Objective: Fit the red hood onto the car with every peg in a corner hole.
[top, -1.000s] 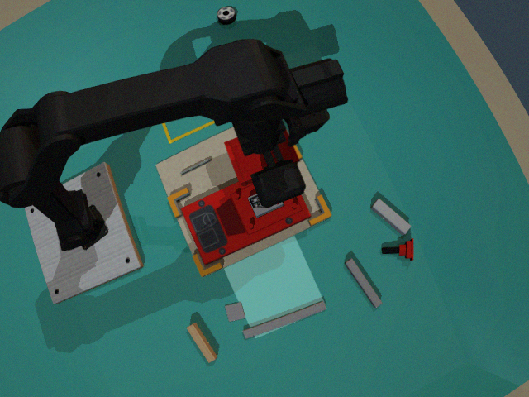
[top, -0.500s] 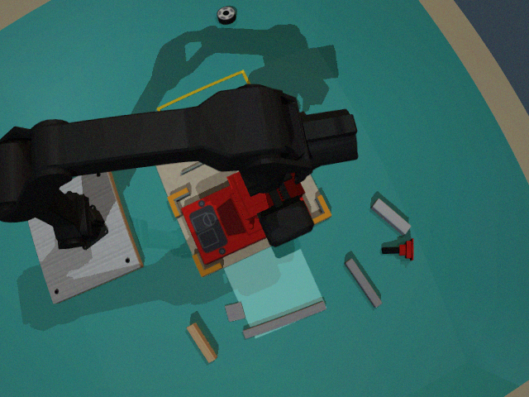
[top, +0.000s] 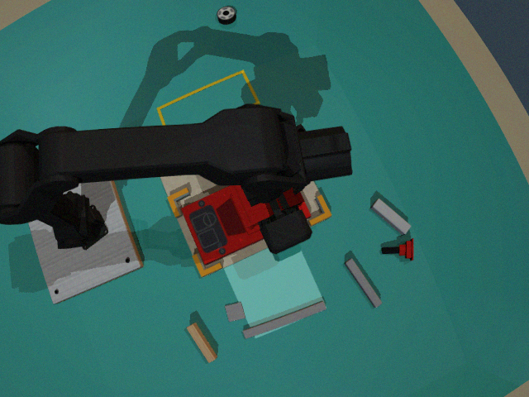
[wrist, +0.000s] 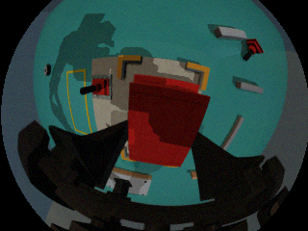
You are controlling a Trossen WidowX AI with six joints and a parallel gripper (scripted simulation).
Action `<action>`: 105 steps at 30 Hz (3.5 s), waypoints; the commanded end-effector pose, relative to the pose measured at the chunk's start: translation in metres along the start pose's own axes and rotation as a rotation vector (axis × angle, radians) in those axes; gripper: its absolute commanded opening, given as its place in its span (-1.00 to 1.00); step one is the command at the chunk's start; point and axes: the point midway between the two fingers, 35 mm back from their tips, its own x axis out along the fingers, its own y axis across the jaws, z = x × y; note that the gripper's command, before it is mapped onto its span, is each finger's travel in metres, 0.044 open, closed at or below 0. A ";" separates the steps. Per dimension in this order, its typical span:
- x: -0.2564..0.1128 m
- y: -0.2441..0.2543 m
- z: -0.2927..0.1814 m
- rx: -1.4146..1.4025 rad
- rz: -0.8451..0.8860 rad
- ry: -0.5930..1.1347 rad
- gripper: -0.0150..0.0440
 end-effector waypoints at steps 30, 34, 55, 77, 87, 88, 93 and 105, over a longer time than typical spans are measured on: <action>0.022 0.000 -0.004 -0.003 0.004 0.008 -0.49; 0.023 0.000 -0.004 -0.003 0.004 0.008 -0.49; 0.030 0.000 -0.004 -0.003 0.004 0.008 -0.49; 0.035 0.000 -0.004 -0.003 0.004 0.008 -0.49; 0.032 0.000 -0.004 -0.002 0.004 0.007 -0.49; 0.031 0.000 -0.004 -0.002 0.004 0.007 -0.49; 0.029 0.000 -0.003 -0.002 0.003 0.007 -0.49; 0.031 0.000 -0.003 -0.001 0.003 0.007 -0.49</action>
